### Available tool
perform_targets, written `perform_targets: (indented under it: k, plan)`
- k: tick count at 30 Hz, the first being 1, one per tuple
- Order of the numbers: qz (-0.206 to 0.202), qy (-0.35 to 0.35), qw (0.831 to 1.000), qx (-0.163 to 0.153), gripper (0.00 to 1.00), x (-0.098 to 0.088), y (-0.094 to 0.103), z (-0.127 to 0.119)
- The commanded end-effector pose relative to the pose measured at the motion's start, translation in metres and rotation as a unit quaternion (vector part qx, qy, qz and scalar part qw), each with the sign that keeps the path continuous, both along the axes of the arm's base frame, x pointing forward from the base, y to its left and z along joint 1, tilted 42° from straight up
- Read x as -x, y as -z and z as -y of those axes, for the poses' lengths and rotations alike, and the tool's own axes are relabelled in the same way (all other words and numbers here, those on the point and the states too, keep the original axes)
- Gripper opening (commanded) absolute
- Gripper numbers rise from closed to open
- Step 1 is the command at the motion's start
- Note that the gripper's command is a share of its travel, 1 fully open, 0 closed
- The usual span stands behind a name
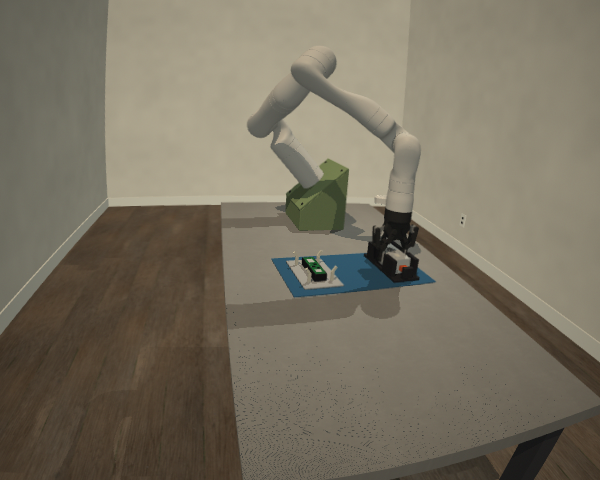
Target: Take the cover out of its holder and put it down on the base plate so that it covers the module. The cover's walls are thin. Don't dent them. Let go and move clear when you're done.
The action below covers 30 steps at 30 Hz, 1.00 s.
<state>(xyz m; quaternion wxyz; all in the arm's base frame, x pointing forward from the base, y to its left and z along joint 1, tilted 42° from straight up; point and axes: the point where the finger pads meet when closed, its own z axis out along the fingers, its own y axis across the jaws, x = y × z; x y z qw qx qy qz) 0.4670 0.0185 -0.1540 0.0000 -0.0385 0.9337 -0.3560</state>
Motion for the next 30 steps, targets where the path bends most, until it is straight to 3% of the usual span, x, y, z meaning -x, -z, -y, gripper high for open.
perform_targets:
  k: [1,17,18,30]
  plan:
    - [0.001,-0.001,1.000,-0.001,0.70,-0.0006,-0.0005,-0.0011]
    - [0.001,-0.001,1.000,-0.001,0.70,-0.0006,-0.0005,-0.0011]
    - [0.001,-0.001,1.000,-0.001,0.00,-0.0006,-0.0005,-0.0011]
    - [0.001,-0.001,1.000,-0.001,0.00,-0.0006,-0.0005,-0.0011]
